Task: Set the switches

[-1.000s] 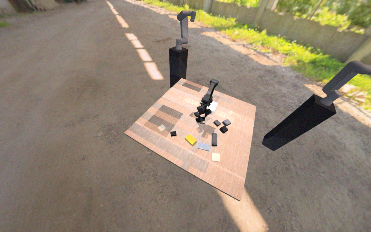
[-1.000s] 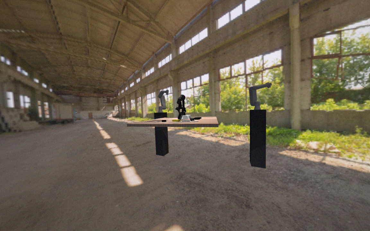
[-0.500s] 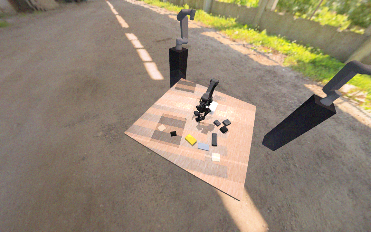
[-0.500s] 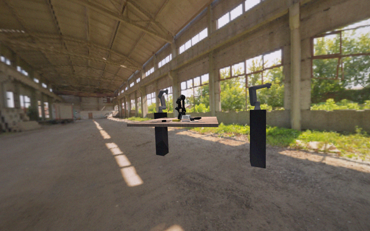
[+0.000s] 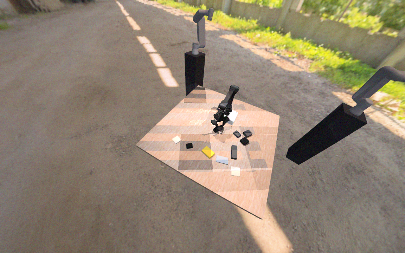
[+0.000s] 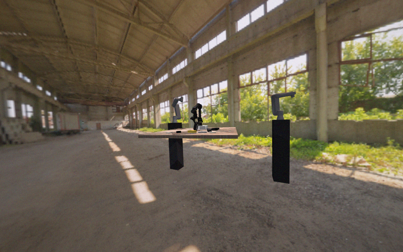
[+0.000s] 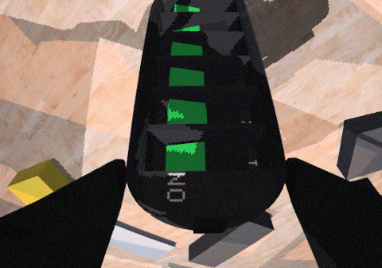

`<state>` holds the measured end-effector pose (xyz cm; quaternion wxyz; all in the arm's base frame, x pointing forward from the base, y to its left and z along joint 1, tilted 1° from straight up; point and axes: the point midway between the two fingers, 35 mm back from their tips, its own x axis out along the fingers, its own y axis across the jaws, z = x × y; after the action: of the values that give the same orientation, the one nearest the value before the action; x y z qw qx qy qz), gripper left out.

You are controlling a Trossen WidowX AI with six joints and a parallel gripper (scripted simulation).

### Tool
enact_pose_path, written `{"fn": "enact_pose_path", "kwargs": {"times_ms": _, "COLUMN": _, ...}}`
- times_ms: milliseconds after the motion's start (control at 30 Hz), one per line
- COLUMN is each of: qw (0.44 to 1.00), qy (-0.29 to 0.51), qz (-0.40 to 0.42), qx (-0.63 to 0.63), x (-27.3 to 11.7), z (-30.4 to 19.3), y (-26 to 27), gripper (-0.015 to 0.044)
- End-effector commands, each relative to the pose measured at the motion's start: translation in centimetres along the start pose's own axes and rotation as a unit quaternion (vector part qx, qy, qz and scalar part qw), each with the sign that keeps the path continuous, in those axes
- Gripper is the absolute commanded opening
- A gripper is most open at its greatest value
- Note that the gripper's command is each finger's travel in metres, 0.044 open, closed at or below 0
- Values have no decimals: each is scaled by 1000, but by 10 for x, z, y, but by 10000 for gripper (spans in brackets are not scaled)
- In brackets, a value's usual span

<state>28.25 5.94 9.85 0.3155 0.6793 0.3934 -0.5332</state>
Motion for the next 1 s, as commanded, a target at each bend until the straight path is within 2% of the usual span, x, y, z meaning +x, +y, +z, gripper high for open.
{"fn": "enact_pose_path", "kwargs": {"times_ms": 0, "qw": 1000, "qy": 1, "qz": 3, "qx": 2, "x": -2, "z": 7, "y": 1, "gripper": 336}}
{"fn": "enact_pose_path", "kwargs": {"times_ms": 967, "qw": 1000, "qy": 16, "qz": 4, "qx": 2, "x": -10, "z": 31, "y": 1, "gripper": 336}}
